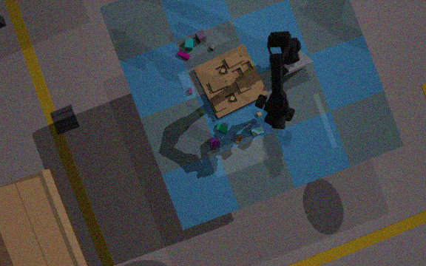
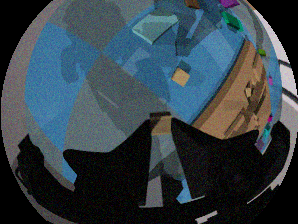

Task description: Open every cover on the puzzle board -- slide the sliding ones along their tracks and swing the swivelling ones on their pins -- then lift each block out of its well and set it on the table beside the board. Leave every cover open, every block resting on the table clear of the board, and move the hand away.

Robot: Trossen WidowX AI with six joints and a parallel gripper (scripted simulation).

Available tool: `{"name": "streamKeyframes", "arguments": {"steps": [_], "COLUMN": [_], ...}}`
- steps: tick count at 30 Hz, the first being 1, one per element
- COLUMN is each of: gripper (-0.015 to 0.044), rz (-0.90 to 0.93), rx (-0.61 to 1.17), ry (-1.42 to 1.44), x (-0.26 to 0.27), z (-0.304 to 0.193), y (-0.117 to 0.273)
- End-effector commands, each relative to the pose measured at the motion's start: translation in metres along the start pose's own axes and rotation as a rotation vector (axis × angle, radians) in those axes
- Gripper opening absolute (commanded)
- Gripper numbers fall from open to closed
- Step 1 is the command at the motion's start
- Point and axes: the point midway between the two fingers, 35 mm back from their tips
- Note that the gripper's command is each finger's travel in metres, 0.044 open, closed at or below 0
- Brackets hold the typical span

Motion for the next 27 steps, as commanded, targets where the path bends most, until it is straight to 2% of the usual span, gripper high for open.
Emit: {"name": "streamKeyframes", "arguments": {"steps": [1, 27], "gripper": [0.0080, 0.0080], "rz": [-0.007, -0.009], "rx": [0.013, 0.015], "ry": [0.007, 0.006], "x": [0.000, -0.001], "z": [-0.002, -0.006], "y": [-0.010, -0.053]}}
Point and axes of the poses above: the point midway between the two fingers, 35 mm back from their tips, its own y axis back along the fingers, its own x axis across the jaws, z = x × y, and after that the axes turned 4 degrees about y, right-handed
